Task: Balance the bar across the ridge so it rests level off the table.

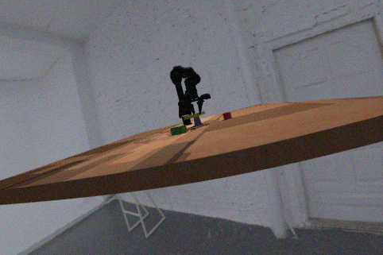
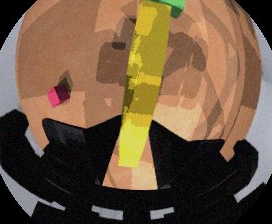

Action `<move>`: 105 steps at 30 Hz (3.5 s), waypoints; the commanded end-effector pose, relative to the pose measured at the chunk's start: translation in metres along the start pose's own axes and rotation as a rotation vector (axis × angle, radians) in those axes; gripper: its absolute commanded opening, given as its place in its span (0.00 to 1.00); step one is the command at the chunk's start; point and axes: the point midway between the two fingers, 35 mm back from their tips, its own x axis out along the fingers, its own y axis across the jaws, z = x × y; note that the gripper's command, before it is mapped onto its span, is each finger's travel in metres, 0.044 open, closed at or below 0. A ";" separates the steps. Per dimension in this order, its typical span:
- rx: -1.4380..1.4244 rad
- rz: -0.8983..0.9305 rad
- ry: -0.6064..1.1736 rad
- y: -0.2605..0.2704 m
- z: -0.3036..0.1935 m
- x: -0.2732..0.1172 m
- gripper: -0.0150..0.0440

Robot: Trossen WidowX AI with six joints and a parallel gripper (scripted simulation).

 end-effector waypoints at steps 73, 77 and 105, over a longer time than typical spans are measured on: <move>0.000 0.000 0.000 0.000 0.000 0.000 0.54; 0.000 0.000 0.000 0.000 0.000 0.000 0.54; 0.000 0.000 0.000 0.000 0.000 0.000 0.70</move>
